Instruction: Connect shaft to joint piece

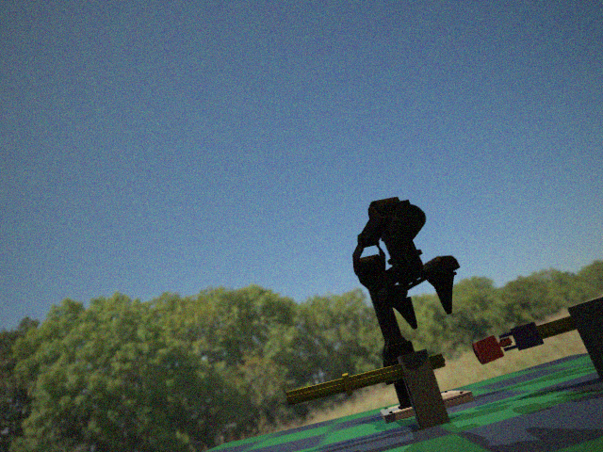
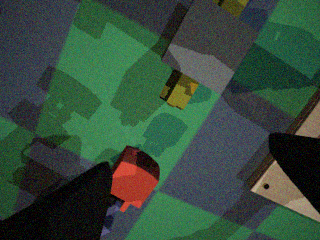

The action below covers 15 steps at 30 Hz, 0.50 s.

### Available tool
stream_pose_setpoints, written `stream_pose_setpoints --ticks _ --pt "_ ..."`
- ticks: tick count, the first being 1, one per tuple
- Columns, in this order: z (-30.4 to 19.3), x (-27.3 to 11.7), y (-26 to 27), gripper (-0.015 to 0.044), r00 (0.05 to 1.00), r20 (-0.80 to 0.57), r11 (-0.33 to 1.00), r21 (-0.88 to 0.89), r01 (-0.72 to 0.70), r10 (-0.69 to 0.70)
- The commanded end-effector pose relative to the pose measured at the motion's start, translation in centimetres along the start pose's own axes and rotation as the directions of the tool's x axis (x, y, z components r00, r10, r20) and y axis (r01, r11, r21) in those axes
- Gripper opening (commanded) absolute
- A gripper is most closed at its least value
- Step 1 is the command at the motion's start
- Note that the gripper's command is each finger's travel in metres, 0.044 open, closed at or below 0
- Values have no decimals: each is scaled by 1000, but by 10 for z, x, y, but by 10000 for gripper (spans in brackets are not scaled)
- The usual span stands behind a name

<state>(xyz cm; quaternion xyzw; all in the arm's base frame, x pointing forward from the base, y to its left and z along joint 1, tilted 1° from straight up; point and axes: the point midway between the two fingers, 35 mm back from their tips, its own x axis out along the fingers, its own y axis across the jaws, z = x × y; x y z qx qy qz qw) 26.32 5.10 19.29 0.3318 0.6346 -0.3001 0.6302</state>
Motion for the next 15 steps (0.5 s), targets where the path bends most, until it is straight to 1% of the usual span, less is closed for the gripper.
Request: stream_pose_setpoints --ticks 1,8,15 --pt "0 0 0 440 1000 -7 991 131 -13 14" --pt "0 3 0 440 1000 -17 940 341 -18 25" --pt "1 5 -1 440 999 -27 845 535 -16 36"
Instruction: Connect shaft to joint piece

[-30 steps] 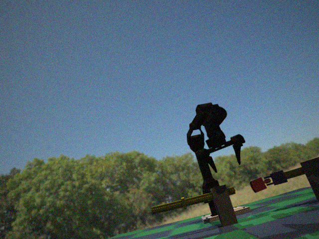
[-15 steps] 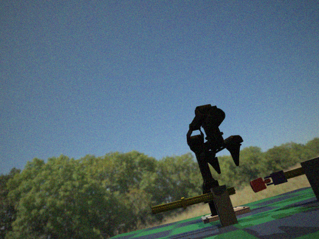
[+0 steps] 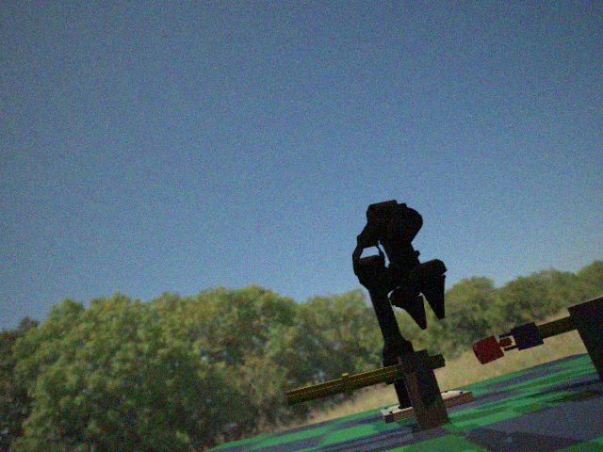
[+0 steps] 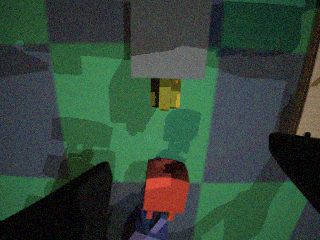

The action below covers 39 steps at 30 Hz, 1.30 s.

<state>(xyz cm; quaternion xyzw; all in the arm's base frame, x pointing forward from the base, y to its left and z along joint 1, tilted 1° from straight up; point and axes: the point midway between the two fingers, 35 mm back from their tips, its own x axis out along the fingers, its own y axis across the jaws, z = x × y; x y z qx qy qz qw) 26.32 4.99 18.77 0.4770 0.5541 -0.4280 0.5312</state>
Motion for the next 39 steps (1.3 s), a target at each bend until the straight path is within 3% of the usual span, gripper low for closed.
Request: stream_pose_setpoints --ticks 1,8,14,34,39 --pt "0 0 0 440 1000 -12 991 131 -8 10" --pt "0 2 0 440 1000 -23 955 297 -7 14" --pt "1 5 0 440 1000 -23 955 296 -7 14" --pt "8 81 -2 440 1000 -22 956 294 -5 12" --pt "5 83 -1 440 1000 -22 956 294 -5 12"
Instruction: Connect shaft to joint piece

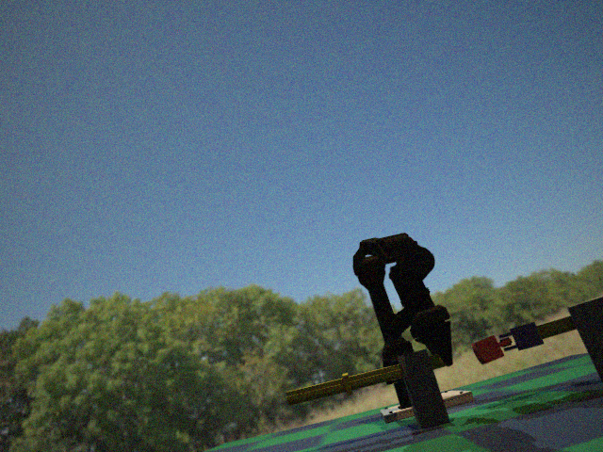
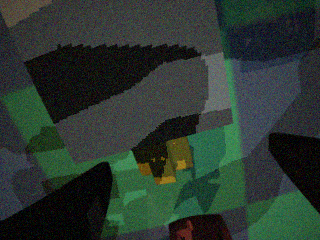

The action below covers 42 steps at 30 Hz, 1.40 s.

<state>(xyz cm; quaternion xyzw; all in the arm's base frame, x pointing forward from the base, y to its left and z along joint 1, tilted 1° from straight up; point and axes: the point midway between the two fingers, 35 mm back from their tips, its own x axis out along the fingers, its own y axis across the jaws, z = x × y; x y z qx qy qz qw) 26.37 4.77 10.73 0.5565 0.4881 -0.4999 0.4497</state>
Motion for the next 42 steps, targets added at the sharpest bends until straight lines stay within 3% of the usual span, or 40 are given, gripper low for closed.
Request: stream_pose_setpoints --ticks 1,17,39,42 --pt "-6 4 1 440 1000 -5 1000 -1 -3 3" --pt "-69 11 0 440 1000 -11 1000 -1 -3 3" --pt "-70 40 0 440 1000 -11 1000 -1 -3 3" --pt "-70 40 0 361 1000 -11 1000 -1 -3 3"
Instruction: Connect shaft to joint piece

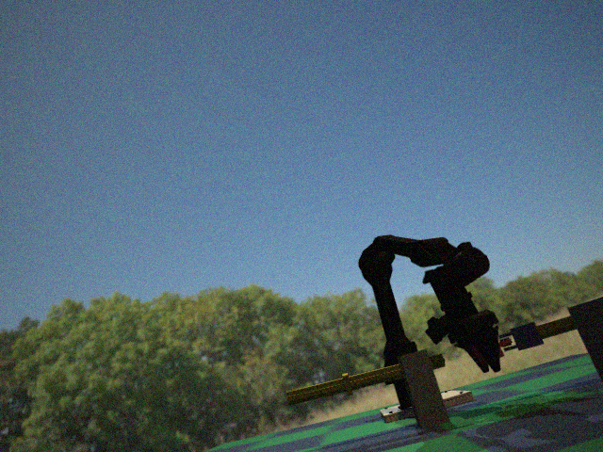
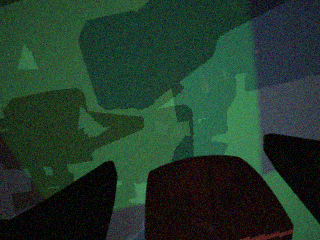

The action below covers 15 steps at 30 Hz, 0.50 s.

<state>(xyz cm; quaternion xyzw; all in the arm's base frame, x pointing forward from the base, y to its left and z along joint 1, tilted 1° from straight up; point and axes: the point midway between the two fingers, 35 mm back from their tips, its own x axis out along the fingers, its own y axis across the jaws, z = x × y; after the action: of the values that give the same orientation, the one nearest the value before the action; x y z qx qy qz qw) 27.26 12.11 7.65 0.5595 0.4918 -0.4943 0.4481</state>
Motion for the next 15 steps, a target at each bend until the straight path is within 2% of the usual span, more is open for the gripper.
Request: stream_pose_setpoints --ticks 1,7,15 --pt "0 3 1 335 1000 4 1000 4 0 0" --pt "0 3 1 182 1000 4 1000 4 0 0" --pt "0 3 1 182 1000 4 1000 4 0 0"
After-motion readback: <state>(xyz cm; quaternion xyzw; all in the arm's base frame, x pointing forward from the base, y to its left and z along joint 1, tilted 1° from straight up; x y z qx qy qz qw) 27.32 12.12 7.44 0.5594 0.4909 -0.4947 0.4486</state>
